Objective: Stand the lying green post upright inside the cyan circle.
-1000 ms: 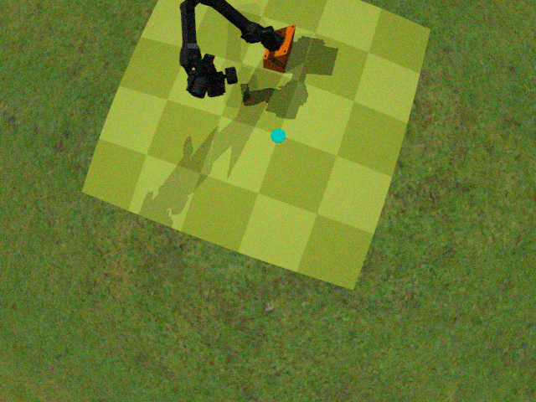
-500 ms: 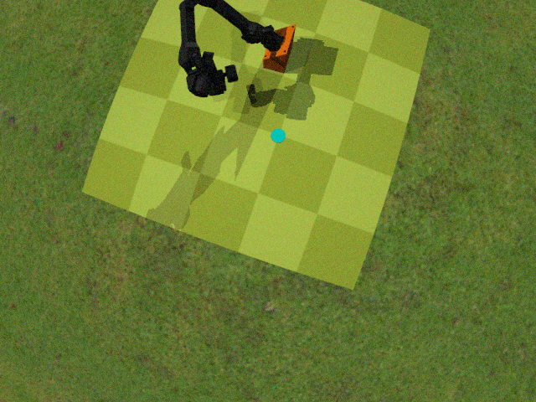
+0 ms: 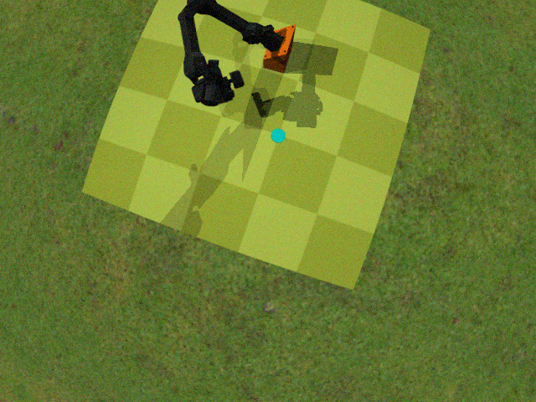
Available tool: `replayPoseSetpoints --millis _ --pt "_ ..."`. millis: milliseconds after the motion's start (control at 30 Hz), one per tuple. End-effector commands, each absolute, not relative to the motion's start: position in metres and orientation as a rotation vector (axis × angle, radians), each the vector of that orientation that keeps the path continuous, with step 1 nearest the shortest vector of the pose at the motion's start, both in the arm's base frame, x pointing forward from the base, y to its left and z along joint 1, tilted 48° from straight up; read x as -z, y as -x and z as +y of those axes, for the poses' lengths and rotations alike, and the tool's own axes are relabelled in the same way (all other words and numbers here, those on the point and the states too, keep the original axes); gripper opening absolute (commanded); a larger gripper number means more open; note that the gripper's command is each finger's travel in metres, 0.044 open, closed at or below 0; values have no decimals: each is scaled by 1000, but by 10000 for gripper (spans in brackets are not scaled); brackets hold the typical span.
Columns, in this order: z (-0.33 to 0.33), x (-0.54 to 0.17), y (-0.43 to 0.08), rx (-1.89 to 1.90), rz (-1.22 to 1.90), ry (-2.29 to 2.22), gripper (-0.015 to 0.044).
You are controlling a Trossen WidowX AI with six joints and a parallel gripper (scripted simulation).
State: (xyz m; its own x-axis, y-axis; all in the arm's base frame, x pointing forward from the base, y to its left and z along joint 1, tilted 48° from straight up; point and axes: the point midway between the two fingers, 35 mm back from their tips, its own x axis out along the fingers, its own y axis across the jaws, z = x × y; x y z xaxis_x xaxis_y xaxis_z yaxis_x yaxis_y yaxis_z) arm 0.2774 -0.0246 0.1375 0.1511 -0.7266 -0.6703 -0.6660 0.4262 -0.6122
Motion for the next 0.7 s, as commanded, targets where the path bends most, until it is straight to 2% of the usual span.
replayPoseSetpoints --millis 0,667 --pt "-16 -133 -283 37 1548 1297 23" --pt "24 -106 -307 -64 1564 1378 23"
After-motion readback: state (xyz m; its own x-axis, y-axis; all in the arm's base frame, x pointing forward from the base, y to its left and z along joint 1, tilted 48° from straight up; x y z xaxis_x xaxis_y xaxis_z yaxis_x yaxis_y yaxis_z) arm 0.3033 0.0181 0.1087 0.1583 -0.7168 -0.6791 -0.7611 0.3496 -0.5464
